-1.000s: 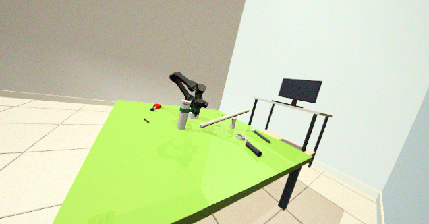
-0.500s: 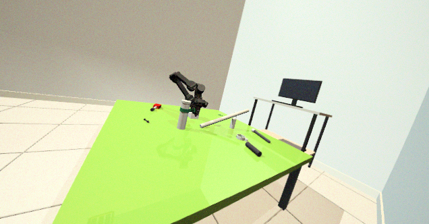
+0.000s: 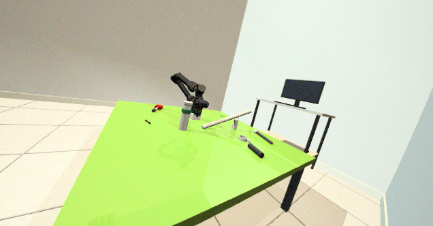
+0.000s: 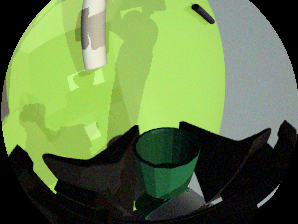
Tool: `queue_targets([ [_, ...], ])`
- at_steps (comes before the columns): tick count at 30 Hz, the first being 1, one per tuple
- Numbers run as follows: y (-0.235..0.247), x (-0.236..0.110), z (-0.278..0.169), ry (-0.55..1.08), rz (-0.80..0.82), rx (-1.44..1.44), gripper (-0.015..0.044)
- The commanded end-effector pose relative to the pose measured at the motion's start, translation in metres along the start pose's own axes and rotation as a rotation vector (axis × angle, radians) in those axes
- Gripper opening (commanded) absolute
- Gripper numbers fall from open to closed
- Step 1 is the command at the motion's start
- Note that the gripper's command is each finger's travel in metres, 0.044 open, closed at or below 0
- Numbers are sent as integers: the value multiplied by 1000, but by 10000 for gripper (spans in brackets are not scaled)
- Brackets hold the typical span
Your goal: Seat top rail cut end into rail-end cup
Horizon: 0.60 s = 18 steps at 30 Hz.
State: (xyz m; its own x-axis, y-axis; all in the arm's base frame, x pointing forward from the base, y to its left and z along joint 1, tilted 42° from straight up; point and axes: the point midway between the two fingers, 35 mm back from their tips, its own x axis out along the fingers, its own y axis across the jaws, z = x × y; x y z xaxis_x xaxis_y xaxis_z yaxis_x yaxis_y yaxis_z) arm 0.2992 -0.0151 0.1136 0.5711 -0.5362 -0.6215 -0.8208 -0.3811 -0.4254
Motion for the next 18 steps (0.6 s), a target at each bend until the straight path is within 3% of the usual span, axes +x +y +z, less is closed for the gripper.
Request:
queue_targets([
  [1,3,-1,1,-19,2,-35,0],
  [18,11,-6,0,-67,2,-118,0],
])
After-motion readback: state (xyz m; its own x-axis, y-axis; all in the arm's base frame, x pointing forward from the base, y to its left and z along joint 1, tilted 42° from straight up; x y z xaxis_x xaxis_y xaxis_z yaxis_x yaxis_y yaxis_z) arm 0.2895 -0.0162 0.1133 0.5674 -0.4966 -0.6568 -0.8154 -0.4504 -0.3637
